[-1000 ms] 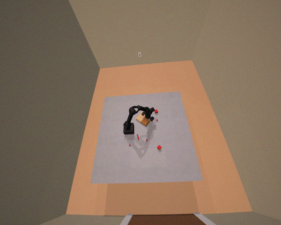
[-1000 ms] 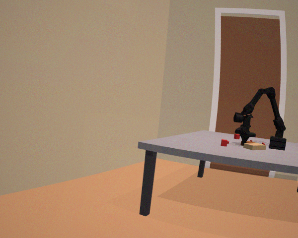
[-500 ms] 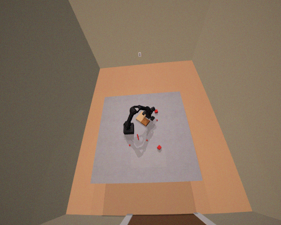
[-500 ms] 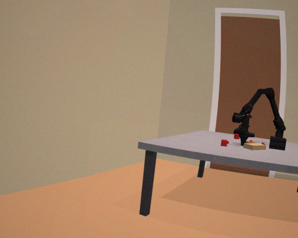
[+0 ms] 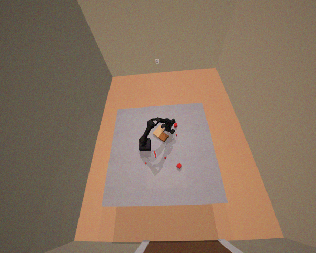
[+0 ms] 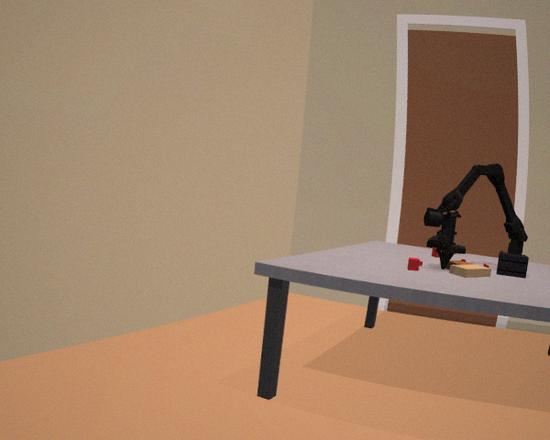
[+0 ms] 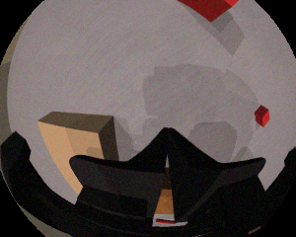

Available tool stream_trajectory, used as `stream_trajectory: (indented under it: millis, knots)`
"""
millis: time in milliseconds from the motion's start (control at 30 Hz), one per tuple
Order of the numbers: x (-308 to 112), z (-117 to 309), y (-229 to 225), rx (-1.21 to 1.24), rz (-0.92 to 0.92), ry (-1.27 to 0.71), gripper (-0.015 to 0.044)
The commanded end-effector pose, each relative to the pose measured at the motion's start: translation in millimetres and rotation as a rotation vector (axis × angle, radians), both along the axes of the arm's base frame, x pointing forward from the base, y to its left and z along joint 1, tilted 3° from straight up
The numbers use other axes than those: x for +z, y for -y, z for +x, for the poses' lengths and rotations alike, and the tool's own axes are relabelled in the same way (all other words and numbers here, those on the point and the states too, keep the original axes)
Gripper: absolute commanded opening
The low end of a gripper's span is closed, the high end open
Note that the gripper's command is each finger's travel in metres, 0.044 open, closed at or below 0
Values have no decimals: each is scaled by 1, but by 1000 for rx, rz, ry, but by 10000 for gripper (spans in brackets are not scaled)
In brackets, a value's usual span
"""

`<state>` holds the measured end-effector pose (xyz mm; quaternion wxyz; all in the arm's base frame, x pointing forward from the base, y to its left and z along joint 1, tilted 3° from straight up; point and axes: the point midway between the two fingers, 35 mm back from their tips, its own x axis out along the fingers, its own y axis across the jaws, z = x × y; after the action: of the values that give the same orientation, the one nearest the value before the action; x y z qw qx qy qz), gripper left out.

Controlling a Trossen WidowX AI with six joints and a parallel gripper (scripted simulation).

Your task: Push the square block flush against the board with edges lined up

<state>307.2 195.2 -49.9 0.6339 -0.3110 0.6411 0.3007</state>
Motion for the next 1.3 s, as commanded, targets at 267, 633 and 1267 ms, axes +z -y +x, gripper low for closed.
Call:
stream_trajectory:
  millis: [267, 633, 1267]
  knots:
    - [46, 5, -7, -5, 2, 0, 0]
    - [60, -6, 19, -1, 6, 12, 0]
    - [54, -111, 137, -7, -10, -9, 0]
